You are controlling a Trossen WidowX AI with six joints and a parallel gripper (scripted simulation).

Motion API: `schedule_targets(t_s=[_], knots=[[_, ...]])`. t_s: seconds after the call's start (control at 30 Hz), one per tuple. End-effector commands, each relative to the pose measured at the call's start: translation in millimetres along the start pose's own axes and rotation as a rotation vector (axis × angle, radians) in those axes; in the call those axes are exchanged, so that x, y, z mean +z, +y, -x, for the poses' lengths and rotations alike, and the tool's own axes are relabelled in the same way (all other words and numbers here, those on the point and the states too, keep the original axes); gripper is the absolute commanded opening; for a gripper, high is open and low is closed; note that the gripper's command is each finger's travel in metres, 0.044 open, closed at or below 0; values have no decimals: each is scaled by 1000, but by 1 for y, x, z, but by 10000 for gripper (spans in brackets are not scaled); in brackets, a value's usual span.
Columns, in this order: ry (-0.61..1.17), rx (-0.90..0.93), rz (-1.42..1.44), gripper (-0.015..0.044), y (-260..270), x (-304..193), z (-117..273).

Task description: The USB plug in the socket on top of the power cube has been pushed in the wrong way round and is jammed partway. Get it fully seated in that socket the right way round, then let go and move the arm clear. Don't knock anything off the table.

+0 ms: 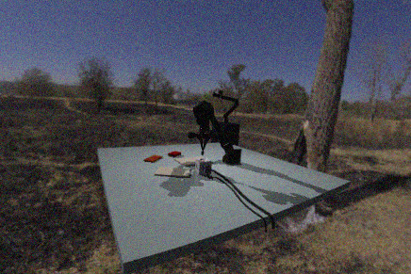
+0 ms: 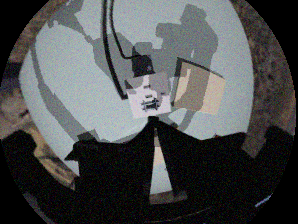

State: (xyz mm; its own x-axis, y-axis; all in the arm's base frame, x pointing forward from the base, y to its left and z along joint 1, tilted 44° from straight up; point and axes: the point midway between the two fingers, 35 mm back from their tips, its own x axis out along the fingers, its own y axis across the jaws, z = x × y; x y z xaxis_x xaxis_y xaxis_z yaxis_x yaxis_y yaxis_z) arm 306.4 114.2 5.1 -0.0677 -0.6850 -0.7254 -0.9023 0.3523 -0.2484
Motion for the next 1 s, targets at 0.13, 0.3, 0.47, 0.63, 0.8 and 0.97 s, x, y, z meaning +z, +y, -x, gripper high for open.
schedule_targets(t_s=[0.13,0.3,0.47,0.63,0.8,0.97], knots=[[-1,0,185,0,0,0,0],[-1,0,203,0,0,0,0],[-1,0,203,0,0,0,0],[-1,-1,198,0,0,0,0],[-4,0,198,0,0,1,-1],[-8,0,198,0,0,1,-1]])
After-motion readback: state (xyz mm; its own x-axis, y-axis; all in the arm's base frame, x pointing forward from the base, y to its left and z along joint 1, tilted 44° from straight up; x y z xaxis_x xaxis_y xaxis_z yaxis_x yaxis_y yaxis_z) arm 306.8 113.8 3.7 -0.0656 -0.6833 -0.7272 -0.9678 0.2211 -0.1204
